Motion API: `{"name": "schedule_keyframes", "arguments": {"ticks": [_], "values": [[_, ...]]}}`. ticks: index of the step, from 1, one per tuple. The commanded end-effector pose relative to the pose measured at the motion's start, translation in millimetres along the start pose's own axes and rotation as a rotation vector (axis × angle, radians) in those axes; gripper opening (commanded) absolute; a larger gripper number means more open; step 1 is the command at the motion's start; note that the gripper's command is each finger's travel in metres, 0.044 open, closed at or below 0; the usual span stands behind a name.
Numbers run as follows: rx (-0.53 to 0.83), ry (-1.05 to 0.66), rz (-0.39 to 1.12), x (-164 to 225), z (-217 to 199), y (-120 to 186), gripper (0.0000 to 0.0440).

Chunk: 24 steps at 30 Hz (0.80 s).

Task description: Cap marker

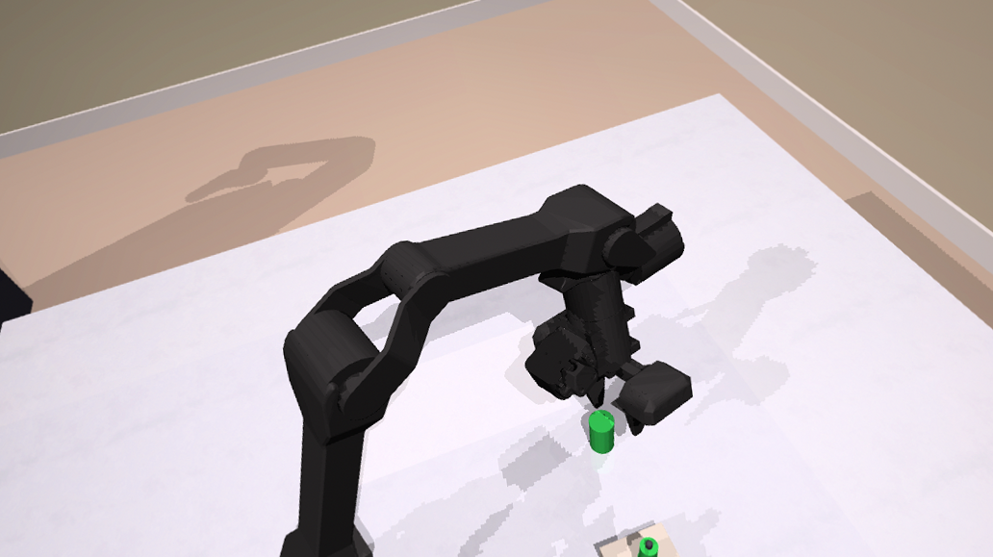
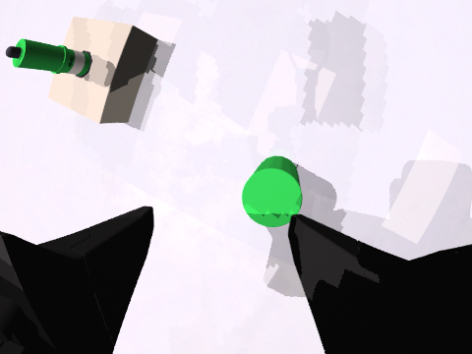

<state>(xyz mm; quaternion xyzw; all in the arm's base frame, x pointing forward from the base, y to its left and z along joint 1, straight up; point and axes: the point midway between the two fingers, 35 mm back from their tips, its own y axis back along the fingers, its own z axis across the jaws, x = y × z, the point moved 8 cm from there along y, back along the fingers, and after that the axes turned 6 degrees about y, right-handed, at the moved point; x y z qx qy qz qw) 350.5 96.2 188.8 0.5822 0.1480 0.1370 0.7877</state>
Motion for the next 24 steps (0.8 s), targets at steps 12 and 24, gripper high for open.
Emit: {"name": "schedule_keyframes", "arguments": {"ticks": [12, 24], "values": [[0.178, -0.010, -0.030, 3.9, 1.7, -9.2, 0.0277], [0.295, -0.031, -0.060, 6.0, -1.3, -24.4, 0.0262]]}}
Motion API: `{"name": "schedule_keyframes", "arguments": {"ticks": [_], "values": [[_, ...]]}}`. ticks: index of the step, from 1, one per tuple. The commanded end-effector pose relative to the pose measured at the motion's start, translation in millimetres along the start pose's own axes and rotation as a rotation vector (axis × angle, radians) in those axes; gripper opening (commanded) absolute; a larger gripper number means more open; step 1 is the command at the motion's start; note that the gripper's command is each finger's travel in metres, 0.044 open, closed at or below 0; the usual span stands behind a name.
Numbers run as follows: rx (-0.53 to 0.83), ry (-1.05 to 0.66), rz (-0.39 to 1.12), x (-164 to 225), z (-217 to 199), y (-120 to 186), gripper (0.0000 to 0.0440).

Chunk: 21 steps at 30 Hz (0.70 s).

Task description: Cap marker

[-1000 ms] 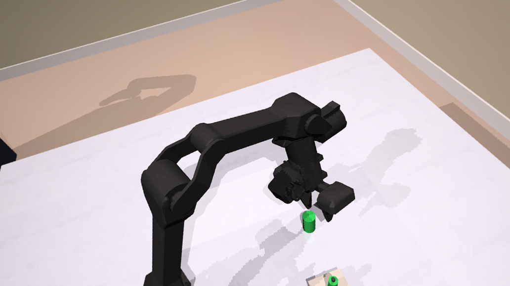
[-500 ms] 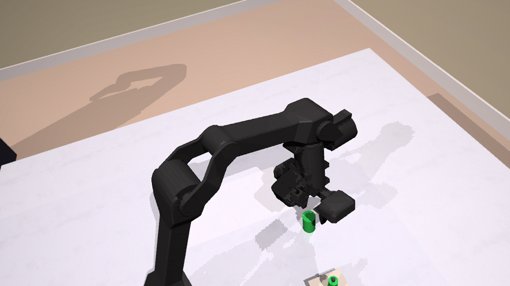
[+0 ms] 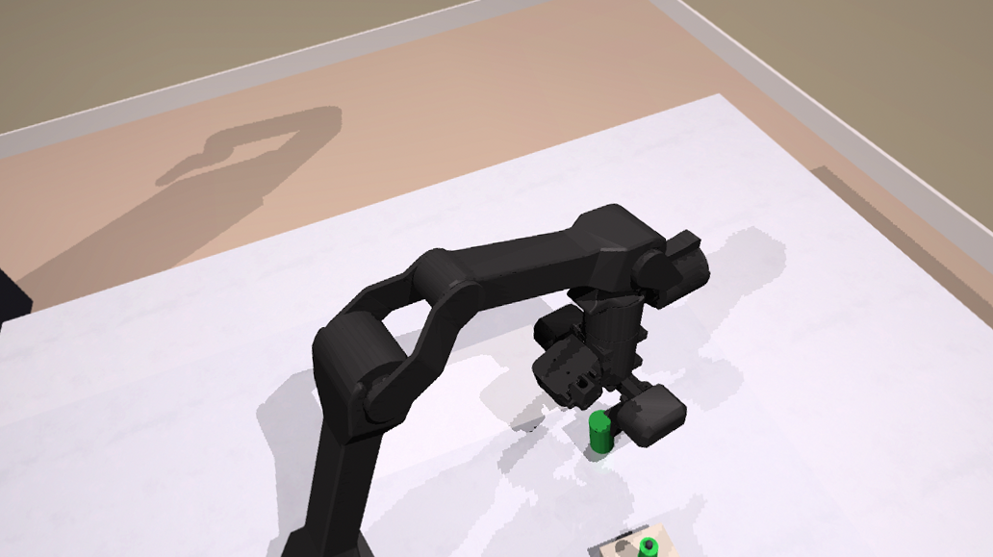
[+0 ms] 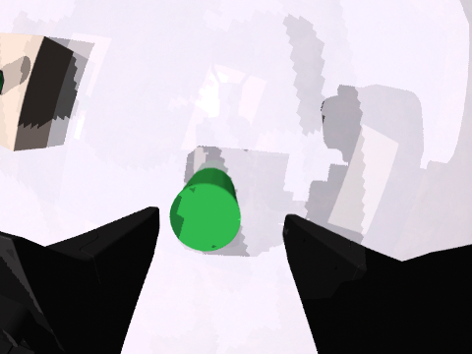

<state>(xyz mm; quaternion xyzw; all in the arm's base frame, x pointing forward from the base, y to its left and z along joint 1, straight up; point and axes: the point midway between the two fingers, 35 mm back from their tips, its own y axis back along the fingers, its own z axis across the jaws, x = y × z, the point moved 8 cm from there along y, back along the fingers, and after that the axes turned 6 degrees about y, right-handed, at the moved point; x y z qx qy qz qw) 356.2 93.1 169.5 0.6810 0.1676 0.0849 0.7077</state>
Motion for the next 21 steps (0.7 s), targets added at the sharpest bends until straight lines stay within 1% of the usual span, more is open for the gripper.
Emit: {"name": "schedule_keyframes", "arguments": {"ticks": [1, 8, 12, 13, 18, 21], "values": [[0.031, 0.001, -0.010, 1.0, 0.6, -7.1, 0.0260], [0.050, -0.006, -0.026, 1.6, 1.4, -22.7, 0.0244], [0.043, -0.006, -0.026, 0.7, 1.7, -27.2, 0.0217], [0.041, -0.006, -0.024, 0.4, 1.9, -27.6, 0.0203], [0.026, -0.005, -0.002, -1.9, 2.4, -20.5, 0.0077], [0.017, -0.011, 0.021, -2.8, 5.2, -11.2, 0.0065]]}}
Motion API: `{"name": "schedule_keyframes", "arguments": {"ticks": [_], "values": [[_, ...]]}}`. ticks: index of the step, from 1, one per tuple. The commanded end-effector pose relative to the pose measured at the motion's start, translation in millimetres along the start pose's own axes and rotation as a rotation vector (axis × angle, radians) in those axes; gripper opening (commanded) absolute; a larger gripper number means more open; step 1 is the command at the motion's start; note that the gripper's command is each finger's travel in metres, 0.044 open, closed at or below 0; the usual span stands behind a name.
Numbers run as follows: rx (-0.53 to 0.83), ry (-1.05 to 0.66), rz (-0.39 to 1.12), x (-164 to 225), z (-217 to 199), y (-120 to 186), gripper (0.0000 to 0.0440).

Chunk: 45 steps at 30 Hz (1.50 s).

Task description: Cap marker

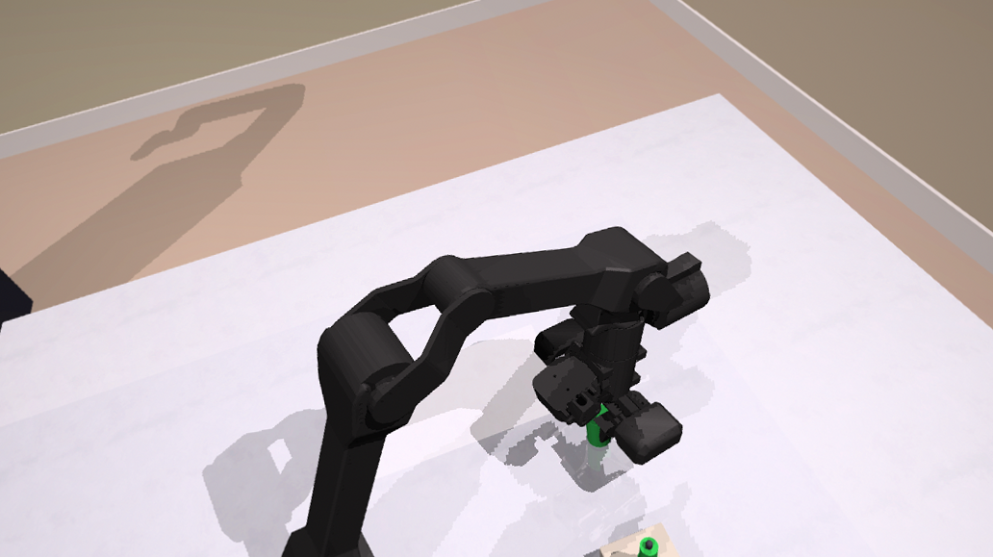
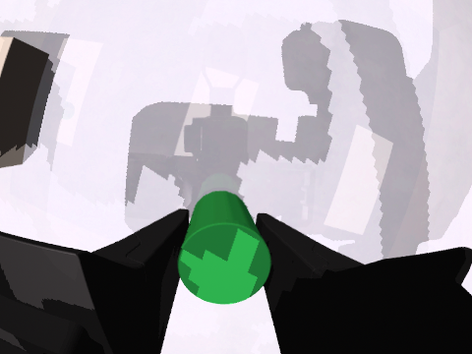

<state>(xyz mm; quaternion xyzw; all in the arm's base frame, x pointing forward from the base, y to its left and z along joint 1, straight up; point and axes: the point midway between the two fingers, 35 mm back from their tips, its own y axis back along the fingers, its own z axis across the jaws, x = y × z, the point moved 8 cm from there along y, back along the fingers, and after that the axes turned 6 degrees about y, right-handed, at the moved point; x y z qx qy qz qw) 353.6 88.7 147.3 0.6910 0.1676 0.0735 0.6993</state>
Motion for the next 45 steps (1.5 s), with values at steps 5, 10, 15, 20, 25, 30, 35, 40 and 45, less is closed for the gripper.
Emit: {"name": "schedule_keyframes", "arguments": {"ticks": [5, 10, 15, 20, 25, 30, 35, 40, 45], "values": [[-0.022, -0.008, 0.062, -4.6, 6.3, 28.3, 0.0053], [-0.024, -0.027, 0.089, -8.8, 13.0, 45.8, 0.0048], [-0.023, -0.060, 0.103, -15.2, 24.1, 60.7, 0.0045], [-0.017, -0.103, 0.108, -23.4, 38.3, 73.4, 0.0041], [-0.011, -0.145, 0.104, -32.9, 51.5, 83.4, 0.0035], [-0.004, -0.188, 0.092, -43.3, 64.4, 90.1, 0.0029], [0.003, -0.239, 0.079, -54.9, 79.3, 94.6, 0.0020], [0.011, -0.298, 0.068, -67.9, 96.3, 97.9, 0.0011], [0.018, -0.362, 0.060, -81.4, 113.8, 100.3, 0.0001]]}}
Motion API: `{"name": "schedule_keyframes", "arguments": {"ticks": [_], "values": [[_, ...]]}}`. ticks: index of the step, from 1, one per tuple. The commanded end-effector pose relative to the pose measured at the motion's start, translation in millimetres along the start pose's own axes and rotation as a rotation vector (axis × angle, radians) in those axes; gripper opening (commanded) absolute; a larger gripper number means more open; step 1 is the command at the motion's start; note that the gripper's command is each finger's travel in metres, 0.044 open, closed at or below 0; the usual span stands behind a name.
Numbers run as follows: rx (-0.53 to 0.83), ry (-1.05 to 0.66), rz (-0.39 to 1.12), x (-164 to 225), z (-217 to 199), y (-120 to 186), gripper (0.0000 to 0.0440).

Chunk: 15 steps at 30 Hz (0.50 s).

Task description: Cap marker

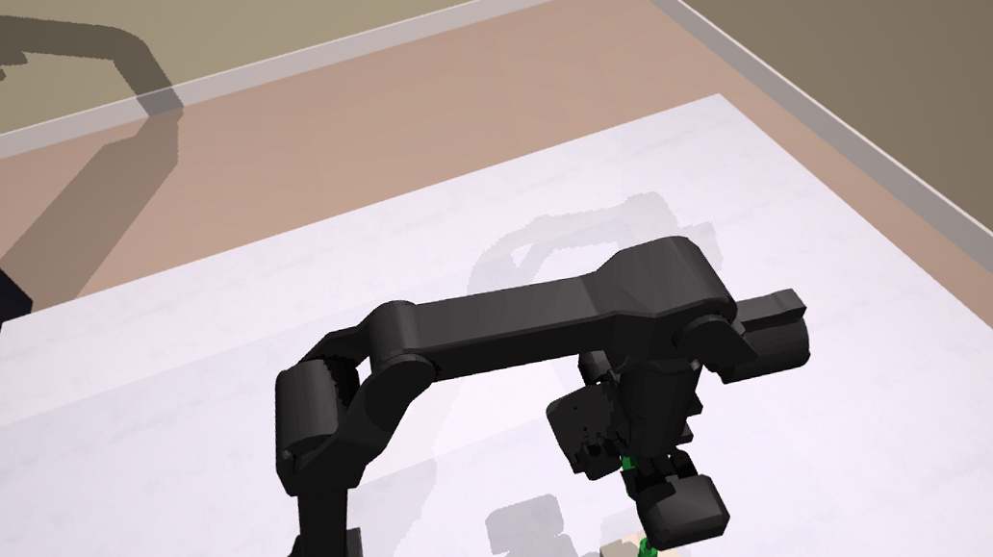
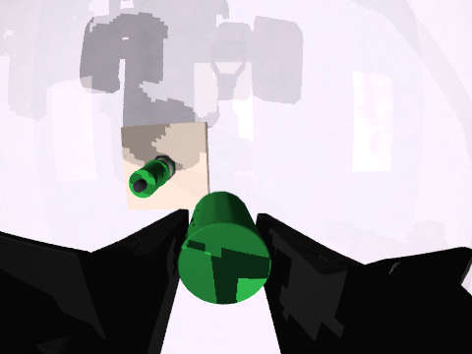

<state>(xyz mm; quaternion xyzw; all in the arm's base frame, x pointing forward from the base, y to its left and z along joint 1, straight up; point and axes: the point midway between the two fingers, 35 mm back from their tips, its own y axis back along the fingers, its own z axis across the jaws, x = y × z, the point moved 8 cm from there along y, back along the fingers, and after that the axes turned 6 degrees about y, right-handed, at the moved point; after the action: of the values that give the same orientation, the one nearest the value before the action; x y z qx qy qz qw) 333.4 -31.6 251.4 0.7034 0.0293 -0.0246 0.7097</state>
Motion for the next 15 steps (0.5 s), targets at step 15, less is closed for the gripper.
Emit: {"name": "schedule_keyframes", "arguments": {"ticks": [15], "values": [[0.026, -0.145, -0.016, -14.9, 48.0, -1.6, 0.0000]]}}
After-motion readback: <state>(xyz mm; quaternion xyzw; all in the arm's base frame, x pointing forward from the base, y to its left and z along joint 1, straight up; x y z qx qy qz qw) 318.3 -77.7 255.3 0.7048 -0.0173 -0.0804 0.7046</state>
